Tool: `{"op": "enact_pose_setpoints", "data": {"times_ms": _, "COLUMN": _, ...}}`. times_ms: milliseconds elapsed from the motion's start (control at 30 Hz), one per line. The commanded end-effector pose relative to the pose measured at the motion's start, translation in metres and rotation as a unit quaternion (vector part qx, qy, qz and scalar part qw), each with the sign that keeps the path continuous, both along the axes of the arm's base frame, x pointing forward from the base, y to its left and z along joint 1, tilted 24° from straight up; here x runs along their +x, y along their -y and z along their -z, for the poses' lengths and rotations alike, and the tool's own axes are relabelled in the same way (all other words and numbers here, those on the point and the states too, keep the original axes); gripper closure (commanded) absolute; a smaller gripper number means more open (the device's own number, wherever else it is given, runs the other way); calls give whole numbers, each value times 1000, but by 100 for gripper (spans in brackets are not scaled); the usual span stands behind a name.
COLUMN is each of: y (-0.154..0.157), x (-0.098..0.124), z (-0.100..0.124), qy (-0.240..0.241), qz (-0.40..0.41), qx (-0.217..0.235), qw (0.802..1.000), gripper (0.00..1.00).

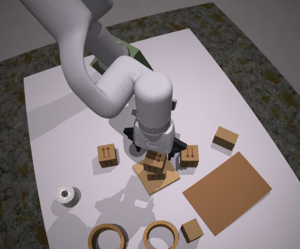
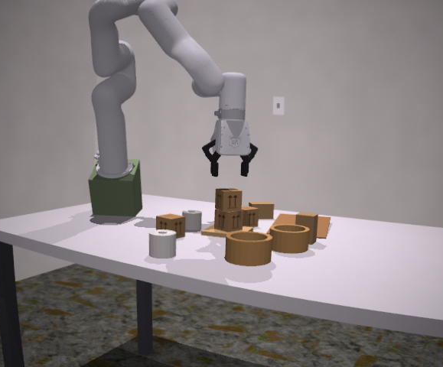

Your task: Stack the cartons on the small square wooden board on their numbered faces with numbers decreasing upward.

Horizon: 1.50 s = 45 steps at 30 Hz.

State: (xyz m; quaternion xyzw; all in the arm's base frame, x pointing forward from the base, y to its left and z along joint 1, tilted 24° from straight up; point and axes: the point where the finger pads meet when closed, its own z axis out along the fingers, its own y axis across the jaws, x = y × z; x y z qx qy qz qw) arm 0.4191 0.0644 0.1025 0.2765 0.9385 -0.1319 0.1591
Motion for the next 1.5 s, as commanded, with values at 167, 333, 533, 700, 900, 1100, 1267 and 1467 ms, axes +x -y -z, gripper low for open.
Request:
{"op": "enact_pose_setpoints", "data": {"times_ms": 167, "y": -1, "x": 1, "z": -1, "qy": 2, "qz": 0, "qx": 1, "qw": 1000, "gripper": 0}}
{"op": "enact_pose_setpoints", "data": {"times_ms": 333, "y": -1, "x": 1, "z": -1, "qy": 2, "qz": 0, "qx": 1, "qw": 1000, "gripper": 0}}
{"op": "enact_pose_setpoints", "data": {"times_ms": 533, "y": -1, "x": 1, "z": -1, "qy": 2, "qz": 0, "qx": 1, "qw": 1000, "gripper": 0}}
{"op": "enact_pose_setpoints", "data": {"times_ms": 700, "y": -1, "x": 1, "z": -1, "qy": 2, "qz": 0, "qx": 1, "qw": 1000, "gripper": 0}}
{"op": "enact_pose_setpoints", "data": {"times_ms": 900, "y": -4, "x": 1, "z": -1, "qy": 7, "qz": 15, "qx": 4, "qw": 1000, "gripper": 0}}
{"op": "enact_pose_setpoints", "data": {"times_ms": 1100, "y": -24, "x": 1, "z": 3, "qy": 43, "qz": 115, "qx": 30, "qw": 992, "gripper": 0}}
{"op": "enact_pose_setpoints", "data": {"times_ms": 1267, "y": -55, "x": -1, "z": 9, "qy": 81, "qz": 222, "qx": 59, "qw": 970, "gripper": 0}}
{"op": "enact_pose_setpoints", "data": {"times_ms": 1467, "y": -81, "x": -5, "z": 15, "qy": 102, "qz": 291, "qx": 81, "qw": 948, "gripper": 0}}
